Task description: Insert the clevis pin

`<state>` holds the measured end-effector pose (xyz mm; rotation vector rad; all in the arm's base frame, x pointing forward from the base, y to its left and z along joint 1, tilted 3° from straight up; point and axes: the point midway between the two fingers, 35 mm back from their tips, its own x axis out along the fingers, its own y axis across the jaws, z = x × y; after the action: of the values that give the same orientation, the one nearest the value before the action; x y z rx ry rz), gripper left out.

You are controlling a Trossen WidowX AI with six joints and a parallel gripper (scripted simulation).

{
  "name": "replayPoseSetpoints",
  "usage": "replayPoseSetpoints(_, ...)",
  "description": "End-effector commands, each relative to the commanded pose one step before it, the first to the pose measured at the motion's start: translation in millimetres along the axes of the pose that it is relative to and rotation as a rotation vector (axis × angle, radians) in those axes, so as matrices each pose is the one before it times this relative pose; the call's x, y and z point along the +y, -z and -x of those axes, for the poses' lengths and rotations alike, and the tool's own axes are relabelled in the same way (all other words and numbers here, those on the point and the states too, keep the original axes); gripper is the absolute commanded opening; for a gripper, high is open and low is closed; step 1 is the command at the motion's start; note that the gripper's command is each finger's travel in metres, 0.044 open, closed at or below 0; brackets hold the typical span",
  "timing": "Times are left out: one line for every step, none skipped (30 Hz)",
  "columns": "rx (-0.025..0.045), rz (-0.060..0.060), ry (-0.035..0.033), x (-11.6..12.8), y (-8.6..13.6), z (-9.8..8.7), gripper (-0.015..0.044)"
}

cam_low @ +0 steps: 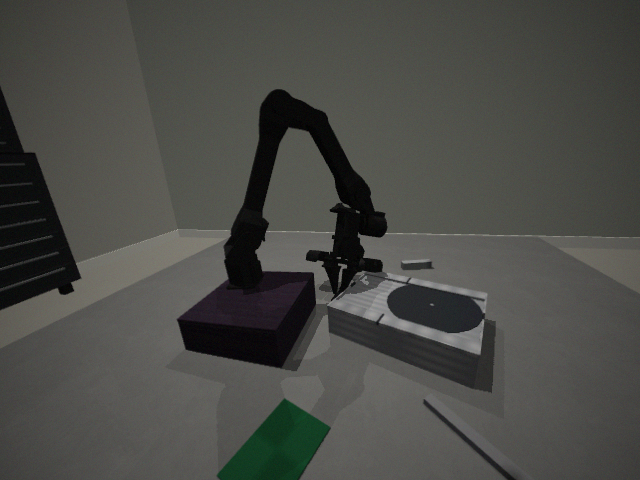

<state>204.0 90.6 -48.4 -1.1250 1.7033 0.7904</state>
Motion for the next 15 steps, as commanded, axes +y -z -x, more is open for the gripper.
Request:
replayPoseSetpoints(0.00344,-0.0038,0.00441,-0.61,0.22,-0.46,0.0048)
replayPoseSetpoints(0.0,0.0,0.0,0.0,0.0,0.0,0.0041)
replayPoseSetpoints(0.0,0.0,0.0,0.0,0.0,0.0,0.0034)
replayPoseSetpoints(0.0,0.0,0.0,0.0,0.0,0.0,0.0028)
replayPoseSetpoints(0.0,0.0,0.0,0.0,0.0,0.0,0.0021)
replayPoseSetpoints(0.0,0.0,0.0,0.0,0.0,0.0,0.0014)
replayPoseSetpoints(0.0,0.0,0.0,0.0,0.0,0.0,0.0007)
replayPoseSetpoints(0.0,0.0,0.0,0.0,0.0,0.0,0.0001)
replayPoseSetpoints(0.0,0.0,0.0,0.0,0.0,0.0,0.0)
replayPoseSetpoints(0.0,0.0,0.0,0.0,0.0,0.0,0.0)
replayPoseSetpoints(0.0,0.0,0.0,0.0,0.0,0.0,0.0)
replayPoseSetpoints(0.0,0.0,0.0,0.0,0.0,0.0,0.0)
replayPoseSetpoints(0.0,0.0,0.0,0.0,0.0,0.0,0.0)
replayPoseSetpoints(-0.00037,0.0005,-0.0005,0.06,0.28,0.87,0.0)
replayPoseSetpoints(-0.00035,0.0004,-0.00046,0.04,0.58,1.71,0.0)
